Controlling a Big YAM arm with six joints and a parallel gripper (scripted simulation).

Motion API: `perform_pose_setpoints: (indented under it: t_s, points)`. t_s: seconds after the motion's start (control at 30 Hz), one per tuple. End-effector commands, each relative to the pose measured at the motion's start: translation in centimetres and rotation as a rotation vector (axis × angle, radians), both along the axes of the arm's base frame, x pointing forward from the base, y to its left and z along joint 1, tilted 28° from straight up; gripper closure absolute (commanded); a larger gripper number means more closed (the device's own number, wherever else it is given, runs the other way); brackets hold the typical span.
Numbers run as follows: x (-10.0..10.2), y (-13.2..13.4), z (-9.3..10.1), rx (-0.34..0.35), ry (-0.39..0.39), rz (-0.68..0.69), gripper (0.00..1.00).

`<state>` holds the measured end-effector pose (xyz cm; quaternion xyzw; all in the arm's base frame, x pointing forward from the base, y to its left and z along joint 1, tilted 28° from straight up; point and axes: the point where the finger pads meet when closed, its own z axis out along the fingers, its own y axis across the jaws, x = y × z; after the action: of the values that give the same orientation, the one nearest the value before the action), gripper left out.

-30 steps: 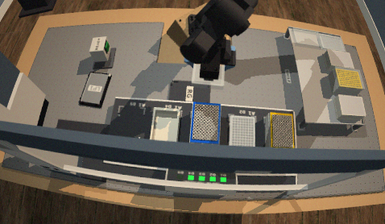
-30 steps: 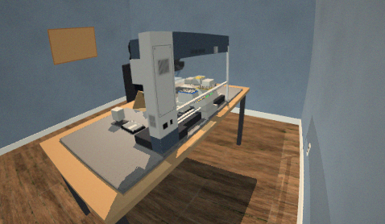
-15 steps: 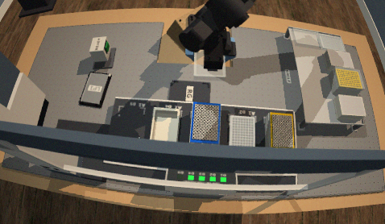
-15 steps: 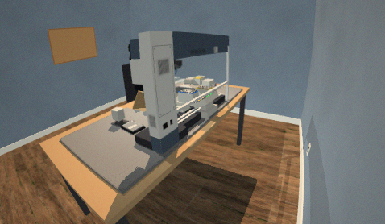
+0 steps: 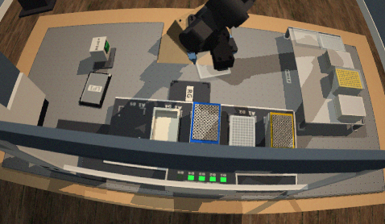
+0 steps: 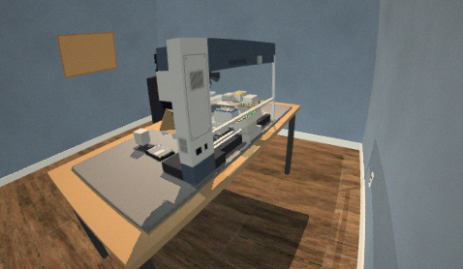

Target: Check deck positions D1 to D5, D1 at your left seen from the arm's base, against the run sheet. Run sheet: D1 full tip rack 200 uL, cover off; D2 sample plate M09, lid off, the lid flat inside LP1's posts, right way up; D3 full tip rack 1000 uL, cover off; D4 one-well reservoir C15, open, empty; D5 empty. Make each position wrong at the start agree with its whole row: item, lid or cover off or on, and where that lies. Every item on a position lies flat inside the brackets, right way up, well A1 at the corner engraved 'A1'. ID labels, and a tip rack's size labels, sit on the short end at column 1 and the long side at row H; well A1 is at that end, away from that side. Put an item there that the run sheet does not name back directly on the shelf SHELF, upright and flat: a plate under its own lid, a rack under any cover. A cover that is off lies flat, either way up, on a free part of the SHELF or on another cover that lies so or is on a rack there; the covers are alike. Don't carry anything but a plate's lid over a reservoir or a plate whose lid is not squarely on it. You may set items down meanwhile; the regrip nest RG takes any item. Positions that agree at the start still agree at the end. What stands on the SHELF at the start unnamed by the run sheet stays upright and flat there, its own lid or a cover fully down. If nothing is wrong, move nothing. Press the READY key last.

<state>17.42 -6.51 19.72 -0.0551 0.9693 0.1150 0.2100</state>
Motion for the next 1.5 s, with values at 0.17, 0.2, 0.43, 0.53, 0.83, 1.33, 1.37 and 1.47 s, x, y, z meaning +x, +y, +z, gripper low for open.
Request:
perform_pose_setpoints:
  t_s: [0.17,0.2,0.43,0.53,0.83,1.33,1.37,1.47]
  points:
    - [0.35,-0.45,1.70,-0.092,-0.070,0.176,1.00]
    - [0.35,-0.45,1.70,-0.100,-0.074,0.194,1.00]
    - [0.35,-0.44,1.69,-0.140,-0.098,0.282,1.00]
    - [0.35,-0.45,1.69,-0.164,-0.113,0.335,1.00]
    - [0.34,-0.44,1.68,-0.217,-0.144,0.450,1.00]
    - [0.34,-0.42,1.66,-0.320,-0.206,0.680,1.00]
    - [0.34,-0.42,1.66,-0.328,-0.210,0.698,1.00]
    - [0.33,-0.42,1.65,-0.352,-0.225,0.751,1.00]
